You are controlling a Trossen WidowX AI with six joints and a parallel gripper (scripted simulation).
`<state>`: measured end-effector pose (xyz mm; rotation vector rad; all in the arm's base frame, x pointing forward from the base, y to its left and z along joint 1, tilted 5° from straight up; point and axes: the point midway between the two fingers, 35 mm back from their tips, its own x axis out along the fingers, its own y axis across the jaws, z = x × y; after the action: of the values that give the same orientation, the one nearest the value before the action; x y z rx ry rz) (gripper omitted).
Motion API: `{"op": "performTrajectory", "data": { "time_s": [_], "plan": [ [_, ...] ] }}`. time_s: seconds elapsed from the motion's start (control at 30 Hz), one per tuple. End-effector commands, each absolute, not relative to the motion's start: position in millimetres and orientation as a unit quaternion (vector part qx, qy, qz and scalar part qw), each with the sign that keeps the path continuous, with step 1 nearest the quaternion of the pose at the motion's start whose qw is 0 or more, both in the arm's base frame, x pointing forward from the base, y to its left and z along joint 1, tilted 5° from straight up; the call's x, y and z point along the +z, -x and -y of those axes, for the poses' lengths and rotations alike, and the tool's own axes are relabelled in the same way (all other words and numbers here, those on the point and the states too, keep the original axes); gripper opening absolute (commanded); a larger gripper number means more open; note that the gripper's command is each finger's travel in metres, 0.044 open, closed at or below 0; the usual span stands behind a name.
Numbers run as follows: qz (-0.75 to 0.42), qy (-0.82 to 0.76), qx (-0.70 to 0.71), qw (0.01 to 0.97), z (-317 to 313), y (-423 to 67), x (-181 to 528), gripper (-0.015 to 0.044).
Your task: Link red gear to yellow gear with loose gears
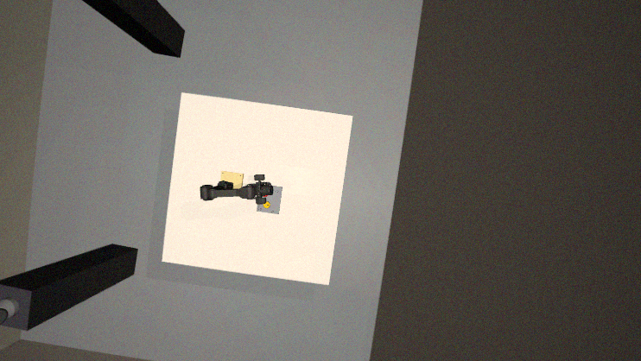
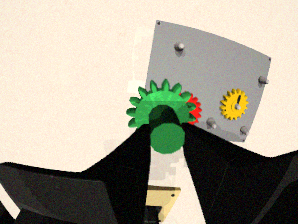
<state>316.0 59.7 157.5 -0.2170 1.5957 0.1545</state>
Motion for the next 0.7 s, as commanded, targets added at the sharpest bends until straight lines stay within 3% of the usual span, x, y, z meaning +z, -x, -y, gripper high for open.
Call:
{"op": "performTrajectory", "data": {
  "time_s": [0.0,0.67],
  "plan": [
    [-0.713,0.099,0.067,0.691,-48,-314,154,0.0000],
    [-0.714,0.100,0.066,0.690,-4,-303,134,0.0000]
  ]
}}
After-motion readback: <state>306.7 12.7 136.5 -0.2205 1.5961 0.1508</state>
